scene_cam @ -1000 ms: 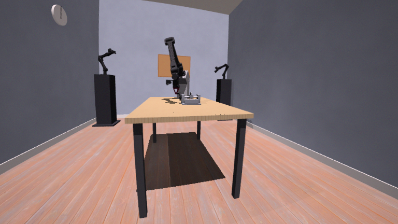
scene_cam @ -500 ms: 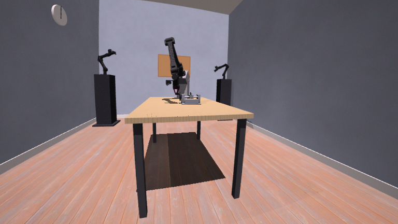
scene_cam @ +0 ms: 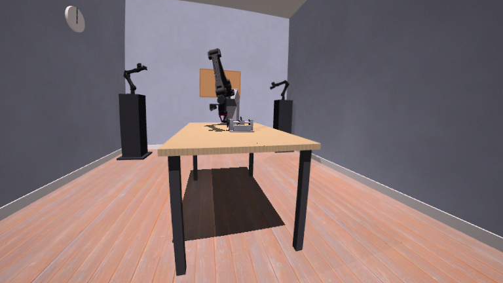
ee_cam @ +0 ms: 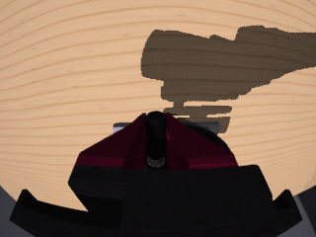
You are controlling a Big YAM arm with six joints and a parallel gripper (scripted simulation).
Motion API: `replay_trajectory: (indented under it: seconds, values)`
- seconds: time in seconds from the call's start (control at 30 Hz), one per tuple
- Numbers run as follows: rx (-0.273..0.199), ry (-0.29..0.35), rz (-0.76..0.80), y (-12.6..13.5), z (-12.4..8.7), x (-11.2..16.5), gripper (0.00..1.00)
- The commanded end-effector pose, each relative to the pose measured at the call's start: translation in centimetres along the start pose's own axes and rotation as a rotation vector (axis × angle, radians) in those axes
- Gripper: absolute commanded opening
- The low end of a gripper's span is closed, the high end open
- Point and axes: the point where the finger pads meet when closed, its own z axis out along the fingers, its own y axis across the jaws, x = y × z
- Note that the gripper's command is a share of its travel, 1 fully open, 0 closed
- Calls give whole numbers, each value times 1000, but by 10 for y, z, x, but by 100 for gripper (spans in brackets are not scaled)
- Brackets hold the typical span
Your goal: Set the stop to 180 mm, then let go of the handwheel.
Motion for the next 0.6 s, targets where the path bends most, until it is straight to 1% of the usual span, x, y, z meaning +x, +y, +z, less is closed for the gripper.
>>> replay_trajectory:
  seconds: [0.0,0.03,0.1,0.17,0.23,0.37,0.43,0.57]
  values:
    - [-122,1,4,48,-26,-4,6]
    - [-115,1,3,46,-23,-4,6]
    - [-115,1,3,46,-23,-4,6]
    - [-81,2,1,34,-3,-2,6]
    - [-76,-6,9,30,6,-9,6]
    - [-73,-7,9,23,23,-10,6]
    - [-72,-7,9,21,28,-10,6]
    - [-78,5,-4,23,28,1,6]
